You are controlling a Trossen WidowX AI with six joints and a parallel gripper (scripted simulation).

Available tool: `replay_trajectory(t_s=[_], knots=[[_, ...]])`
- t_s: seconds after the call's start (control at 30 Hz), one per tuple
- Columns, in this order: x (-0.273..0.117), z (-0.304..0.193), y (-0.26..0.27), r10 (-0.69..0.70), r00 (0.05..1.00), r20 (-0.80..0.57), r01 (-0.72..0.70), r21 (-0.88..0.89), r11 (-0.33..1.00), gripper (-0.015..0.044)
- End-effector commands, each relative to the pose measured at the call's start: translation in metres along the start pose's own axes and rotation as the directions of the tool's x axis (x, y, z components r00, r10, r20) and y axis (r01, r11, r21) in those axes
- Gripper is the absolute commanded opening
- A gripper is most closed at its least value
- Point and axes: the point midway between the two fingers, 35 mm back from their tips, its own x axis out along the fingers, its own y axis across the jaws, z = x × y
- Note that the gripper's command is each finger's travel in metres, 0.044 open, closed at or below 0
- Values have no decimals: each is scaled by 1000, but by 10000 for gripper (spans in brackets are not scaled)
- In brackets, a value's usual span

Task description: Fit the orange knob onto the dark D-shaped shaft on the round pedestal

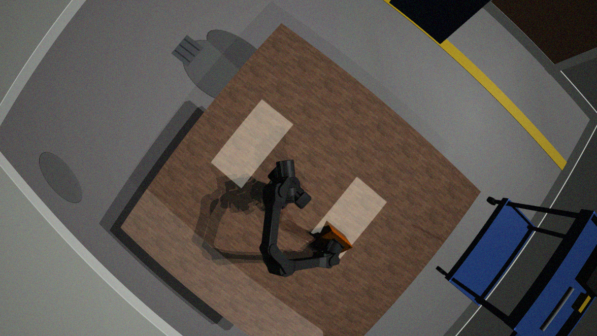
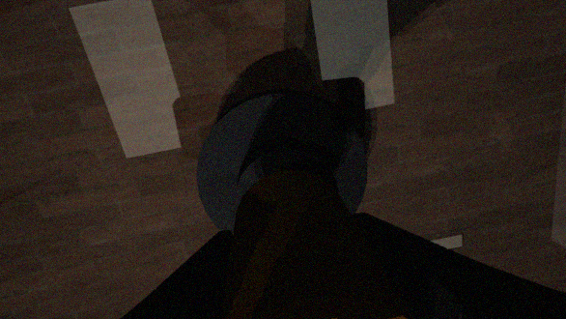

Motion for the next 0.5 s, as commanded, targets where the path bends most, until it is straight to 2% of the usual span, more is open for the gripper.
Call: replay_trajectory(t_s=[0.0,0.23,0.47], knots=[[-4,0,-3,-4,1000,-3,4,-8,1000,0],[-5,0,-5,-4,1000,-3,4,-205,979,0],[-3,0,-3,-4,1000,-3,4,-216,976,0]])
